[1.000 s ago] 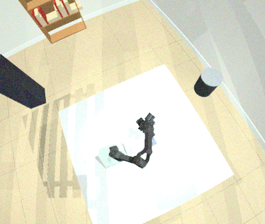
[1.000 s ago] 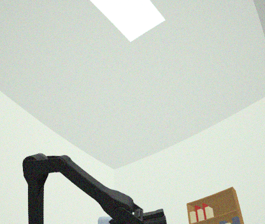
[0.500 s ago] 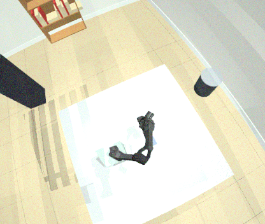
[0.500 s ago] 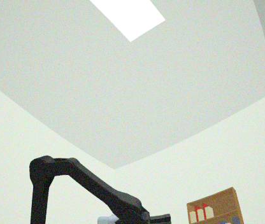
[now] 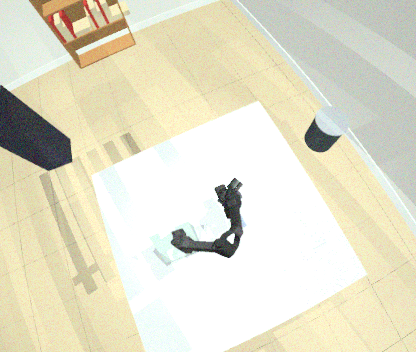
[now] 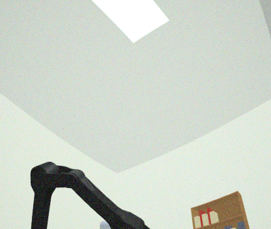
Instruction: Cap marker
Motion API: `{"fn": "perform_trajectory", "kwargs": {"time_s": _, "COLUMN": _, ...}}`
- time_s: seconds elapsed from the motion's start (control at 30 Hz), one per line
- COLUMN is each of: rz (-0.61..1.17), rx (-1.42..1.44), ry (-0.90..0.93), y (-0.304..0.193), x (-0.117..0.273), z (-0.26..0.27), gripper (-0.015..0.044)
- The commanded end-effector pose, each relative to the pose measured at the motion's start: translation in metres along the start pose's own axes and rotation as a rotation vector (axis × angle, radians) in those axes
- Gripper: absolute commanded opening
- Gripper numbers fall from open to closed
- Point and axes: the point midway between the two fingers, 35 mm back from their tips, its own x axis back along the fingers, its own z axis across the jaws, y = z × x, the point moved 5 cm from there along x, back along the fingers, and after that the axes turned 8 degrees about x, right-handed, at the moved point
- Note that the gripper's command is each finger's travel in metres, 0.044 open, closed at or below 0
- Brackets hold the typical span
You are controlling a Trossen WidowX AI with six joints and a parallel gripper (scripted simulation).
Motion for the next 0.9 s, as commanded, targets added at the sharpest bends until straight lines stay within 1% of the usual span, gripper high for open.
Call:
{"fn": "perform_trajectory", "kwargs": {"time_s": 0.0, "rz": -0.002, "rx": 0.006, "ry": -0.005, "y": 0.000, "x": -0.006, "z": 0.000, "gripper": 0.0238}}
{"fn": "perform_trajectory", "kwargs": {"time_s": 0.87, "rz": -0.001, "rx": 0.007, "ry": -0.008, "y": -0.001, "x": -0.048, "z": 0.000, "gripper": 0.0238}}
